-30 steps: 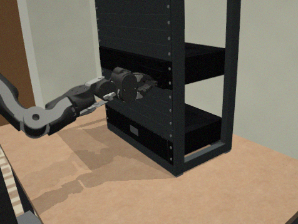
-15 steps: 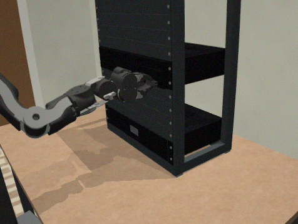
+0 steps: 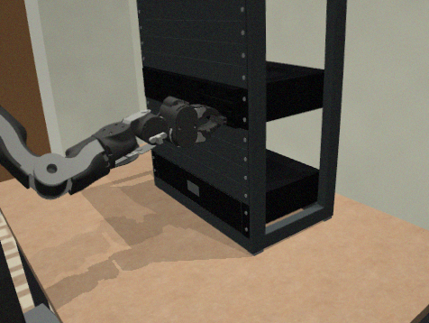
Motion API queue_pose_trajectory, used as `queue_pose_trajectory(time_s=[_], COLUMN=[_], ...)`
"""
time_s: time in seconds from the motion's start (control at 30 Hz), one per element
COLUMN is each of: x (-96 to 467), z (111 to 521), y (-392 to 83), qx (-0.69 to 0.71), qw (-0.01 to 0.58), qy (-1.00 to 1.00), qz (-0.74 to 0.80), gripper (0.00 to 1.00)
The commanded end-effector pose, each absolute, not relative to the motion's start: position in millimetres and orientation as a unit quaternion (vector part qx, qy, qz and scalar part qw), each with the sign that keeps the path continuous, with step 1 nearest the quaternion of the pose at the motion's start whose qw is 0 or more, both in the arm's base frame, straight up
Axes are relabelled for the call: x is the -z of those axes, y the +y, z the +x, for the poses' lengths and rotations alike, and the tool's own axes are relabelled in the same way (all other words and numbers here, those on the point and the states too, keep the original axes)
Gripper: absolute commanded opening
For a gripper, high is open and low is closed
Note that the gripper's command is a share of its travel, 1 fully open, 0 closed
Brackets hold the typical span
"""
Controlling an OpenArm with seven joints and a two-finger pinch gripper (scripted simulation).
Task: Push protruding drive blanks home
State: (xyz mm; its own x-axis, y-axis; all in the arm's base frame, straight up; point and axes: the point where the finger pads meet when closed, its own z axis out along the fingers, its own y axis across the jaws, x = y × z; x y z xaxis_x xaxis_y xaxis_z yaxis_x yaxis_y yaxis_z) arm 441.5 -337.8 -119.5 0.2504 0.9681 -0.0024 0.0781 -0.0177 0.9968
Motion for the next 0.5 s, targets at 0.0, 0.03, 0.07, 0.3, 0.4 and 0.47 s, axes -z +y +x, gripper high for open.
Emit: queue_pose_trajectory(time_s=[0.0,0.03,0.07,0.3,0.4,0.47], x=[97.2,97.2,97.2,97.1,95.6,94.7], z=[448.4,448.4,448.4,448.4,447.8,447.1], y=[-331.5,-331.5,-331.5,-331.5,-330.8,-330.3], qx=[-0.44,-0.44,-0.44,-0.44,-0.441,-0.442], qw=[0.55,0.55,0.55,0.55,0.551,0.552], qy=[0.441,0.441,0.441,0.441,0.441,0.441], qz=[0.556,0.556,0.556,0.556,0.554,0.553], gripper=[0.0,0.0,0.0,0.0,0.0,0.0])
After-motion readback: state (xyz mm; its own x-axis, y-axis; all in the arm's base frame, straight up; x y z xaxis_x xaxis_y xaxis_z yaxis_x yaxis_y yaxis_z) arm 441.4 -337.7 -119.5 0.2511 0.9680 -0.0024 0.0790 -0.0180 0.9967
